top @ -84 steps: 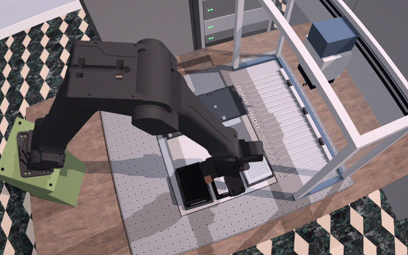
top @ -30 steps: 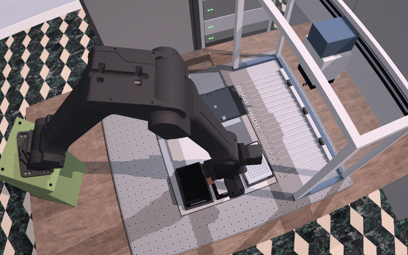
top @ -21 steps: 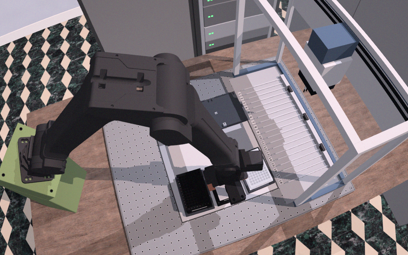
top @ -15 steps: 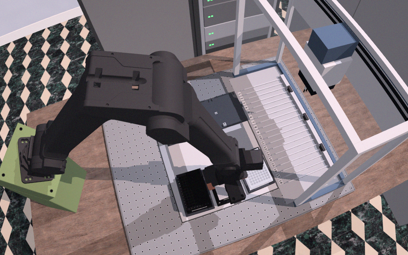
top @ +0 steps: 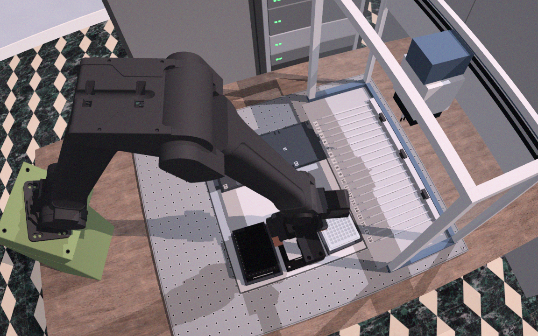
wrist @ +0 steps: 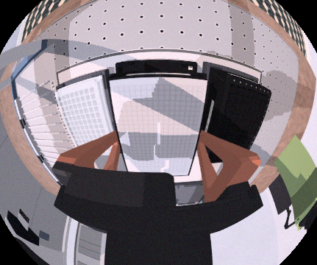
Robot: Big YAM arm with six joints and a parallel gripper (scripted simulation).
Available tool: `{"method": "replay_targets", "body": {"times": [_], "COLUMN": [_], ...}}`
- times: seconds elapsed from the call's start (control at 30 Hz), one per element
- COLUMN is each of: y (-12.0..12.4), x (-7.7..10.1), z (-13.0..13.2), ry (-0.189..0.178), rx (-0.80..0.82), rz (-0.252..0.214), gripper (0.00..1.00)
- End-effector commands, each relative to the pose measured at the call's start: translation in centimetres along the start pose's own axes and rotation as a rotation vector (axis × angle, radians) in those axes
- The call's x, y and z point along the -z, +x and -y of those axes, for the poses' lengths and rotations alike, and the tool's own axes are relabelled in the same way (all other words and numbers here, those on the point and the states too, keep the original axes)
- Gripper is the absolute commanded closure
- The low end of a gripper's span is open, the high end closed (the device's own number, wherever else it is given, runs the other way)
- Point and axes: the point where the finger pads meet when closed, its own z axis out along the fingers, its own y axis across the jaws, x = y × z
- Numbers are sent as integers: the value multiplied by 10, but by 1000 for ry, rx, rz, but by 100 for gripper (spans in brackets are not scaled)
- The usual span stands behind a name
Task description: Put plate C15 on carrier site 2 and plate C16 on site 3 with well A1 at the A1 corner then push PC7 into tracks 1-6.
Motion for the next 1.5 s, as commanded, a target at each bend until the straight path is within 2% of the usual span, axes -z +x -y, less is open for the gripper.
{"method": "replay_targets", "body": {"times": [0.0, 0.4, 0.53, 0.6, 0.7, 0.83, 0.87, 0.93, 1.33, 1.4, 1.43, 1.47], "y": [-3, -4, -6, 4, 19, 27, 28, 39, 85, 85, 82, 89], "x": [24, 50, 44, 54, 40, 40, 49, 40, 40, 40, 59, 50], "z": [-9, -8, -14, -24, -25, -28, -36, -33, -51, -51, -66, -60], "ry": [-30, -30, -37, -53, -25, -28, -50, -28, -27, -27, -74, -46], "rx": [-10, -10, -7, -1, 4, 3, -1, 3, 4, 4, -10, -2], "rz": [11, 10, 13, 12, 4, 5, 9, 4, 2, 2, 6, 3], "gripper": [100, 100, 100, 100, 100, 100, 100, 100, 100, 100, 100, 100]}}
